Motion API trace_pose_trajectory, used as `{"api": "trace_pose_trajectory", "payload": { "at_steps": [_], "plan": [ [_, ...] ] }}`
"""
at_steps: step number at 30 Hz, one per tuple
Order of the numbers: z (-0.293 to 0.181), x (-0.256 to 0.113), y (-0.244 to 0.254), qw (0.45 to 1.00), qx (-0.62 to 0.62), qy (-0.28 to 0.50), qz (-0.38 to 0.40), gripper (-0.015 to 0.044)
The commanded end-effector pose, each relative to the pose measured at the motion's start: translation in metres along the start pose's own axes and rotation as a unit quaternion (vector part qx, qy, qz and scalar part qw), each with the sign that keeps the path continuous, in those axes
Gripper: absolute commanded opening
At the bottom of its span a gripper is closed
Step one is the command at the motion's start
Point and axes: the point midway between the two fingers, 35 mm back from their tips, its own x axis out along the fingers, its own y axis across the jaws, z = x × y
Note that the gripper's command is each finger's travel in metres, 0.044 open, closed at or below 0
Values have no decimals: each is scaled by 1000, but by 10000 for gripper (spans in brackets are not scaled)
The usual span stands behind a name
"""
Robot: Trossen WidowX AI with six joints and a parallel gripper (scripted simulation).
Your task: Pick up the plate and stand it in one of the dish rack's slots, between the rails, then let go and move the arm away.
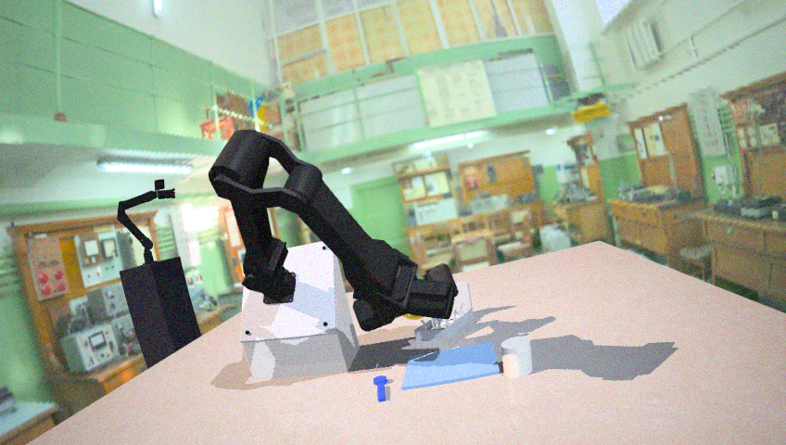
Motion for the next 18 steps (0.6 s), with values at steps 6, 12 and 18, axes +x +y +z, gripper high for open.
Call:
{"api": "trace_pose_trajectory", "payload": {
  "at_steps": [6,12,18],
  "plan": [
    [-9,-8,-2,995,25,-34,-92,0],
    [-17,-16,-3,986,37,-48,-155,0],
    [-20,-21,-3,981,41,-52,-182,0]
  ]
}}
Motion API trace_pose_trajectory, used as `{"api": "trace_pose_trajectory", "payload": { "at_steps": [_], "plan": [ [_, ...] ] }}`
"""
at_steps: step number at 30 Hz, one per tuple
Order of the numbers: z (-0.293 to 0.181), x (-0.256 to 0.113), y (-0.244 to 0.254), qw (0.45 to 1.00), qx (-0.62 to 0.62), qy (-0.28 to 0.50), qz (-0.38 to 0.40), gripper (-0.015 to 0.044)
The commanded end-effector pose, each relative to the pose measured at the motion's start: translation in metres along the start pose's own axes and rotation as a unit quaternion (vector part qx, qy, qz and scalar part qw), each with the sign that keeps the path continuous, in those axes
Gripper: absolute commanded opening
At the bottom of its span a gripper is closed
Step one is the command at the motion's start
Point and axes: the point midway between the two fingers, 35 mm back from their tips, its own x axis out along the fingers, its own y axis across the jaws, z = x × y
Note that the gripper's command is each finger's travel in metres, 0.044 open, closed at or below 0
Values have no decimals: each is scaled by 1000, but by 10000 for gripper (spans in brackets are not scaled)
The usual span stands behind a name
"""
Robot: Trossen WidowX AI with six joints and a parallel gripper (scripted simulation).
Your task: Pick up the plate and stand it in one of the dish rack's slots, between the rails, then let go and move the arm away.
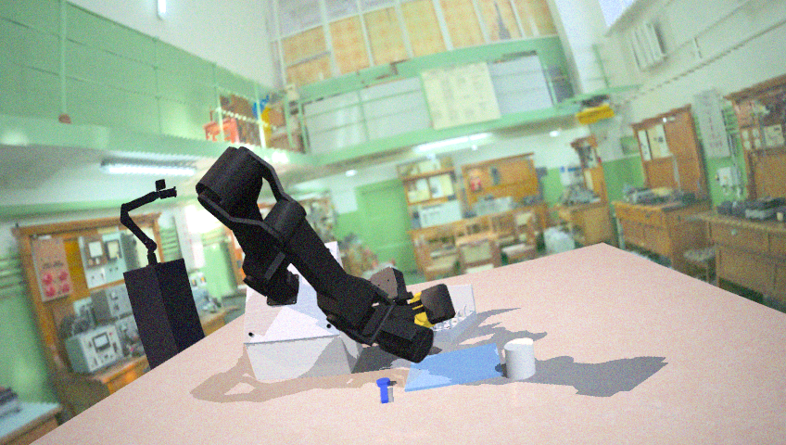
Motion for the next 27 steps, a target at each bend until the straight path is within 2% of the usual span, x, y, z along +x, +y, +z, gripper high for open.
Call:
{"api": "trace_pose_trajectory", "payload": {
  "at_steps": [1,27],
  "plan": [
    [2,-1,0,1000,-2,-7,-10,0],
    [7,30,-5,1000,-4,-6,-7,0]
  ]
}}
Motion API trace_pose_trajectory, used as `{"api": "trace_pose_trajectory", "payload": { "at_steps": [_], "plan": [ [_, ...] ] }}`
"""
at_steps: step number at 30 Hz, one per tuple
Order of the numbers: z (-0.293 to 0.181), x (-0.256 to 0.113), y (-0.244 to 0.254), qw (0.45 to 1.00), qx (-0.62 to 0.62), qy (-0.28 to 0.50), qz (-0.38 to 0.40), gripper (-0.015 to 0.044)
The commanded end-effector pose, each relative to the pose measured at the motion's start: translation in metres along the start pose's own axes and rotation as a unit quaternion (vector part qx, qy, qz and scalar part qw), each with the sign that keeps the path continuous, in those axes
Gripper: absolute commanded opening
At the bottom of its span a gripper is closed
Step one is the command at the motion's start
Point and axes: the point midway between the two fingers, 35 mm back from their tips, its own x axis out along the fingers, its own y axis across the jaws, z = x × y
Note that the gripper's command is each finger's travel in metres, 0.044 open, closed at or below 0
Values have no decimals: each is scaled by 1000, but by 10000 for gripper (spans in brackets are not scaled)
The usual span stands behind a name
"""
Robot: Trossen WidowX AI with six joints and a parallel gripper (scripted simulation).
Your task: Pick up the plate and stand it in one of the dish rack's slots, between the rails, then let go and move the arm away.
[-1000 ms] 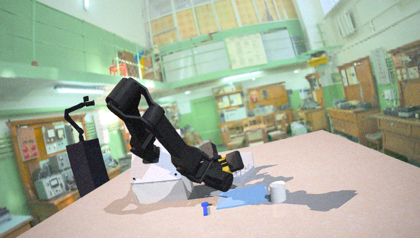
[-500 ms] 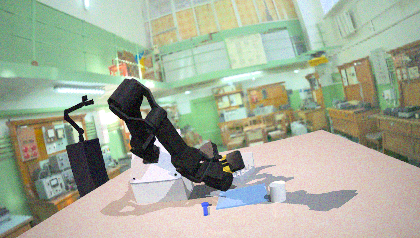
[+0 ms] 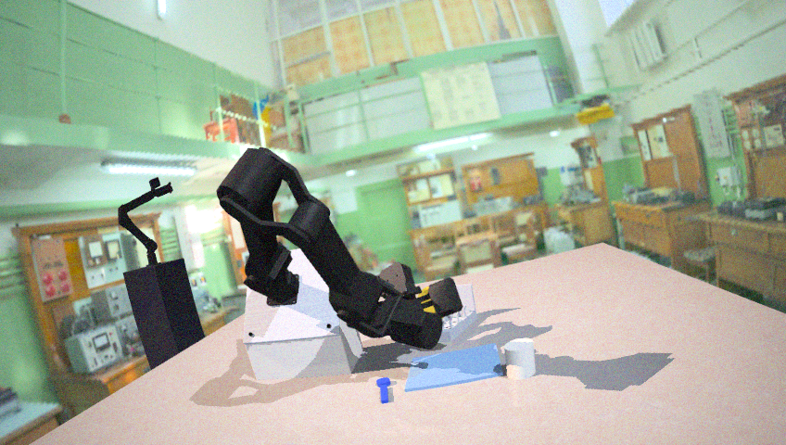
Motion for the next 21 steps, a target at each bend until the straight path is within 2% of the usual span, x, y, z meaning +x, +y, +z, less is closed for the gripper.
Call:
{"api": "trace_pose_trajectory", "payload": {
  "at_steps": [1,7,12,21],
  "plan": [
    [0,6,-1,1000,1,0,1,0],
    [0,14,-1,1000,0,-1,1,0],
    [-21,20,5,1000,-1,-3,2,0],
    [-16,18,5,1000,4,2,5,0]
  ]
}}
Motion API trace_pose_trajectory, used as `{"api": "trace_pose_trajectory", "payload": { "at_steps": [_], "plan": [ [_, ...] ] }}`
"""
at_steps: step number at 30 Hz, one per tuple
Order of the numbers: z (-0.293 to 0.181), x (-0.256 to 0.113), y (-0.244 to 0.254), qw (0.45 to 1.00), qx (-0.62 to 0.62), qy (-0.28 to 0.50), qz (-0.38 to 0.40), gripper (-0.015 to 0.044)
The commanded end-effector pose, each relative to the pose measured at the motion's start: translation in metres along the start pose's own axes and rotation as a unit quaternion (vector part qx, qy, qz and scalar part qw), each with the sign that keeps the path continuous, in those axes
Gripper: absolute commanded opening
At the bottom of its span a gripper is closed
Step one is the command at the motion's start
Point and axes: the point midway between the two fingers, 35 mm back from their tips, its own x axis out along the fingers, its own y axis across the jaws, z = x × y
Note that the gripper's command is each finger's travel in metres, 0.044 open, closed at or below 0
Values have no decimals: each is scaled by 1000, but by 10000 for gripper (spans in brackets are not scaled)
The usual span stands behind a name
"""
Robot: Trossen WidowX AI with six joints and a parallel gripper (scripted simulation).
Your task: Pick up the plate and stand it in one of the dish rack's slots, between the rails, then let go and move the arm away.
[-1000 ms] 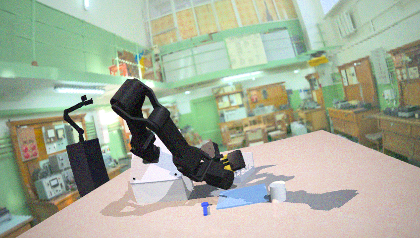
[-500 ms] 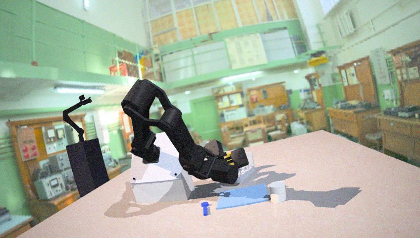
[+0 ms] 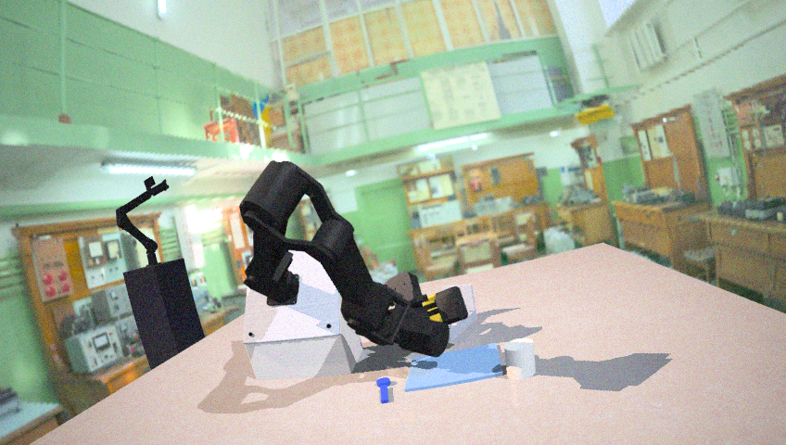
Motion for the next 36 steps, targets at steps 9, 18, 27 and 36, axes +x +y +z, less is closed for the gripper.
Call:
{"api": "trace_pose_trajectory", "payload": {
  "at_steps": [9,18,27,36],
  "plan": [
    [0,0,0,1000,1,0,0,131],
    [0,0,0,1000,1,0,0,367],
    [6,-1,-3,1000,0,1,1,400],
    [97,-18,-36,1000,0,0,-4,400]
  ]
}}
